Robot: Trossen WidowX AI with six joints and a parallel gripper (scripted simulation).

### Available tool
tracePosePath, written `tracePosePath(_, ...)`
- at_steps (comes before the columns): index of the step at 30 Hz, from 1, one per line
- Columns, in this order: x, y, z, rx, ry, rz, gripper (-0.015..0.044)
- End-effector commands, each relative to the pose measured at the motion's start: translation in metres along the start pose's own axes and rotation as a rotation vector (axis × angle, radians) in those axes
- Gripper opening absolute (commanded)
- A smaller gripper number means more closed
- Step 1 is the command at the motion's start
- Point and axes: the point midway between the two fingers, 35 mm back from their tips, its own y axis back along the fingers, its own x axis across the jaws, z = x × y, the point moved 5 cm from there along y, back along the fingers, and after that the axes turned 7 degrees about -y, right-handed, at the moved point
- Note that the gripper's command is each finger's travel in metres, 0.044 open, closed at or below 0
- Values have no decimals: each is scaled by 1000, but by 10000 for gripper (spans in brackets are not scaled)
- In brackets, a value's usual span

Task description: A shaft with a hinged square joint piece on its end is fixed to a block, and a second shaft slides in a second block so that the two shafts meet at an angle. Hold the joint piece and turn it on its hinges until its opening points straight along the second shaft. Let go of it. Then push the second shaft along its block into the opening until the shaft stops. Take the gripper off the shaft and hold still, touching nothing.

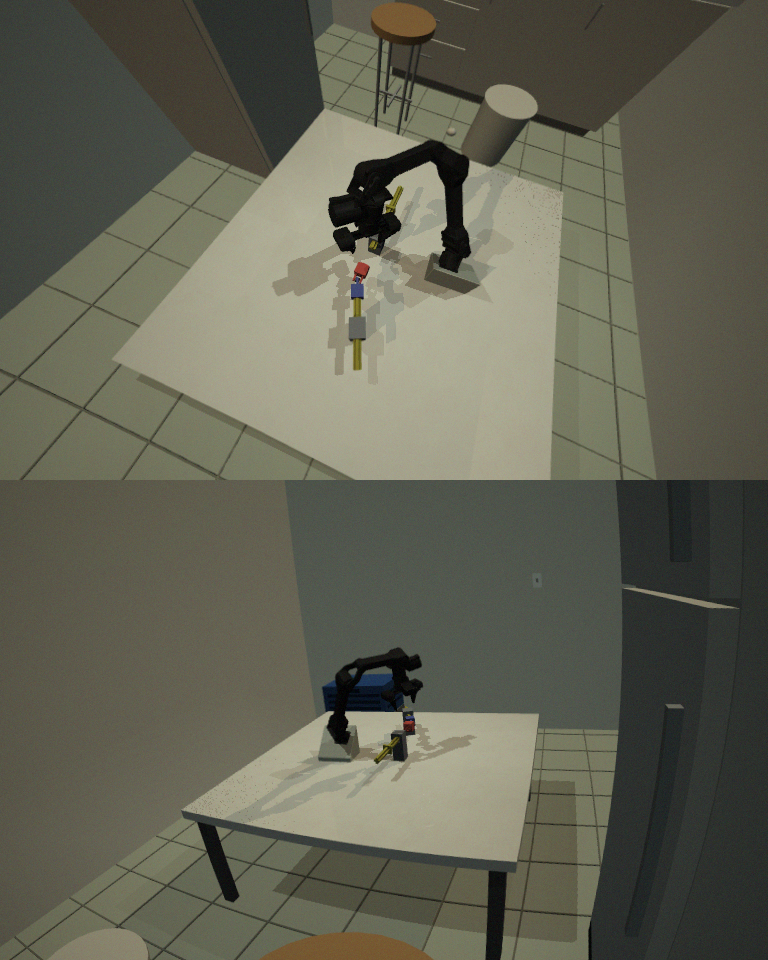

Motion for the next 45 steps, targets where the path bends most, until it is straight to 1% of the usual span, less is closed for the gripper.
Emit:
tracePosePath(1,-9,-5,11,51,-137,18,440)
tracePosePath(26,-58,-30,55,309,-867,119,440)
tracePosePath(37,-59,-30,56,308,-867,121,440)
tracePosePath(45,-89,-17,114,212,-646,134,440)
